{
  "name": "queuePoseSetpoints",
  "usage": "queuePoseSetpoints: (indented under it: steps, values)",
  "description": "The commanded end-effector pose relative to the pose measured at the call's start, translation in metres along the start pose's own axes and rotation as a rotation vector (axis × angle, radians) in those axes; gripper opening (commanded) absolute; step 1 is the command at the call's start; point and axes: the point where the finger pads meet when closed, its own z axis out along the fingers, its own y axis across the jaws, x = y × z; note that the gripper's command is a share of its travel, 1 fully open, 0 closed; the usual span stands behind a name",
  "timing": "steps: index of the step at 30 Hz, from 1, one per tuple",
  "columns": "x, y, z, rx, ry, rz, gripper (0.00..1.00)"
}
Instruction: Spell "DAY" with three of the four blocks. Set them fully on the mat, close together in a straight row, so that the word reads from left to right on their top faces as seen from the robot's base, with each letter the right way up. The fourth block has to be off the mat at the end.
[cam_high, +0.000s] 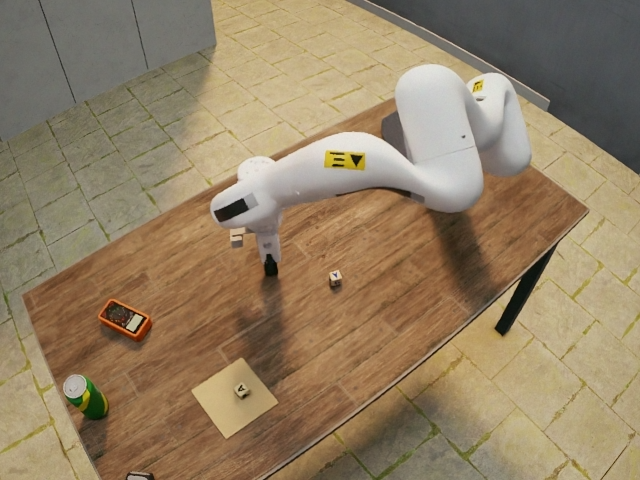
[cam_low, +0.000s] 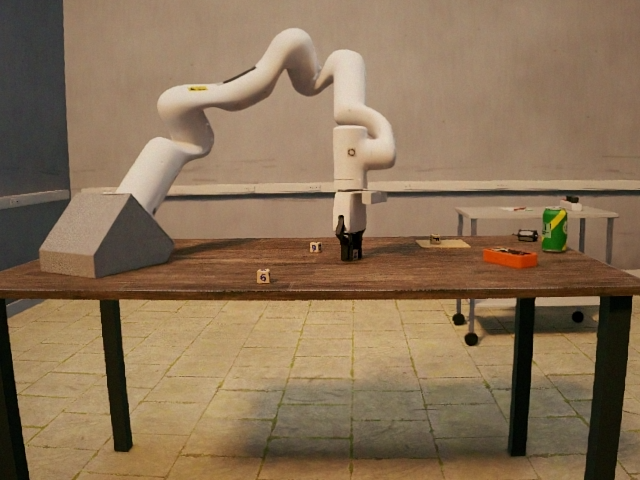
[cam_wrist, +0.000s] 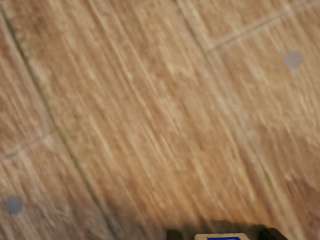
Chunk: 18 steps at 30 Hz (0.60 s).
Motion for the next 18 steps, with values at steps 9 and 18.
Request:
queuePoseSetpoints:
  steps: [9,18]
  values:
    - [0.0007,-0.0002,-0.0006,0.000,0.002,0.000,0.43]
    - [0.0007,-0.0002,-0.0006,0.000,0.002,0.000,0.23]
